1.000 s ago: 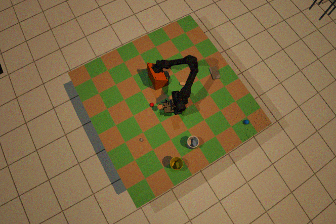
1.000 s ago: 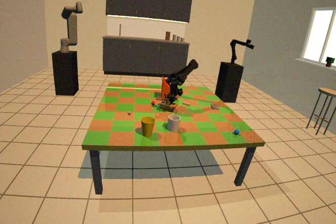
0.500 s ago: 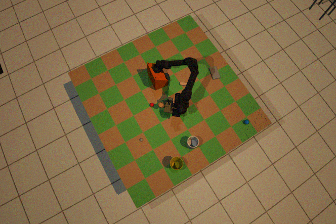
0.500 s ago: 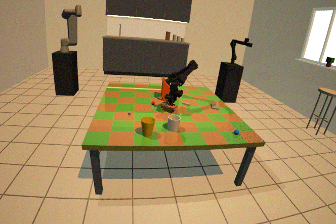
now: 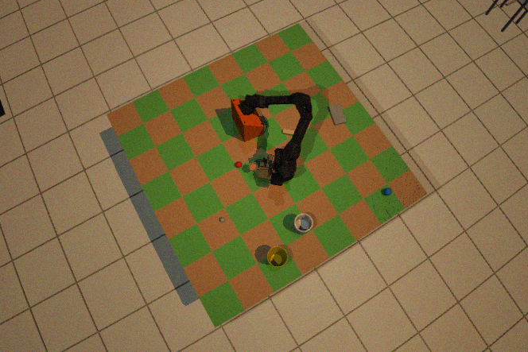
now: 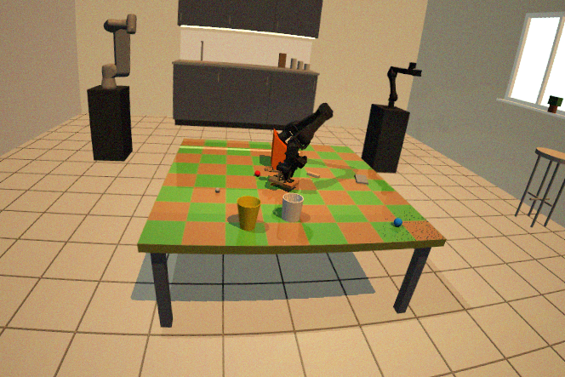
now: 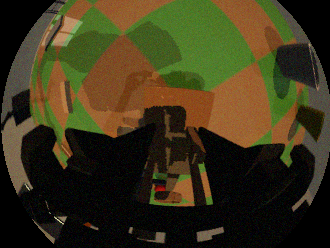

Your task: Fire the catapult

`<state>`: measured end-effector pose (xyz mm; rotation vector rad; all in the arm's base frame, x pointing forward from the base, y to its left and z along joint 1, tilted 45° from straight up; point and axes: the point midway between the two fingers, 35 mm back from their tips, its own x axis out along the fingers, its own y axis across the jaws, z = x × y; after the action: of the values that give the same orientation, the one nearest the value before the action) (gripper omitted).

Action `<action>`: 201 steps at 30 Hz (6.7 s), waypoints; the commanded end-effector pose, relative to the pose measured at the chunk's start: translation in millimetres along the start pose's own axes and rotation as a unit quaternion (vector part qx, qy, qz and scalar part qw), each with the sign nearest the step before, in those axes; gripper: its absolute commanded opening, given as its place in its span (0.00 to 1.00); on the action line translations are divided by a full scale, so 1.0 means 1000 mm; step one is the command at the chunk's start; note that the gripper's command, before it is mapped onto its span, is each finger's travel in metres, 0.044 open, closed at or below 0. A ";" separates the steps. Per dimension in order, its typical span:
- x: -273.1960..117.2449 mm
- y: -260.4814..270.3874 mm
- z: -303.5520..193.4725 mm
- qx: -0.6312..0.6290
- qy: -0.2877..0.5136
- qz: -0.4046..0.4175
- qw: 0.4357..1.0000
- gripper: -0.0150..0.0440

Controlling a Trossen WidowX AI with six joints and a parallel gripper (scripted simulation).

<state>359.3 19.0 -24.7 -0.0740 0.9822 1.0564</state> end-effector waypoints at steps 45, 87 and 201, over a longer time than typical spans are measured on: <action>-0.061 -0.001 -0.002 0.006 0.001 0.002 1.000 1.00; 0.011 0.000 -0.001 0.005 -0.003 -0.004 1.000 1.00; 0.021 -0.023 -0.011 0.447 0.000 -0.001 0.895 0.57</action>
<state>372.7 16.7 -55.7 0.6835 1.3861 0.5155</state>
